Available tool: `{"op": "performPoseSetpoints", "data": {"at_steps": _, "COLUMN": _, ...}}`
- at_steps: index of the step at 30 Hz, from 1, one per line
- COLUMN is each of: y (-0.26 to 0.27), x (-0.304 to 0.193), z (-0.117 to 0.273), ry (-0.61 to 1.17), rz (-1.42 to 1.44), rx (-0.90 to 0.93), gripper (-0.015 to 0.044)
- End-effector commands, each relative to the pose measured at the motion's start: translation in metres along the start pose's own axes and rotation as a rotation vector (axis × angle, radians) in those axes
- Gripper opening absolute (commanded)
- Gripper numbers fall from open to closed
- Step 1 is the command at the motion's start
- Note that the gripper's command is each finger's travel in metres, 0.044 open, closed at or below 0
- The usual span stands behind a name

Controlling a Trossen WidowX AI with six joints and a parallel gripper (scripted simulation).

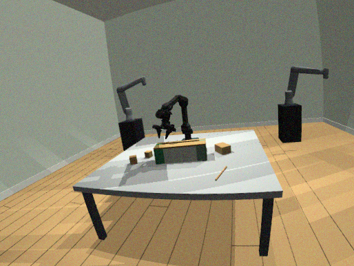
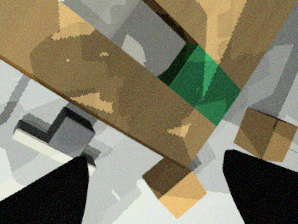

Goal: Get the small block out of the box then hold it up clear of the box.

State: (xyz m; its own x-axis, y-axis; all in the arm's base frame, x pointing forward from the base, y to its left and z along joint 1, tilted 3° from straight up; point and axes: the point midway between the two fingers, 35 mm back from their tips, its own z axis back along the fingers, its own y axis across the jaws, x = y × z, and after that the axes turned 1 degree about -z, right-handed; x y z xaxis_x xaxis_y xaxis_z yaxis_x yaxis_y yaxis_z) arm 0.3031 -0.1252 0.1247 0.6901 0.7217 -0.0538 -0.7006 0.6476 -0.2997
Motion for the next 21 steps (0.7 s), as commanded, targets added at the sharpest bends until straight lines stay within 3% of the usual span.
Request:
{"op": "performPoseSetpoints", "data": {"at_steps": 1, "y": 0.0, "x": -0.002, "z": 0.002, "ry": -0.05, "rz": -0.326, "rx": 0.012, "gripper": 0.0285}}
{"op": "performPoseSetpoints", "data": {"at_steps": 16, "y": 0.006, "x": -0.022, "z": 0.002, "ry": -0.07, "rz": -1.889, "rx": 0.21, "gripper": 0.0285}}
{"op": "performPoseSetpoints", "data": {"at_steps": 21, "y": 0.008, "x": -0.026, "z": 0.002, "ry": -0.045, "rz": -2.234, "rx": 0.276, "gripper": 0.0285}}
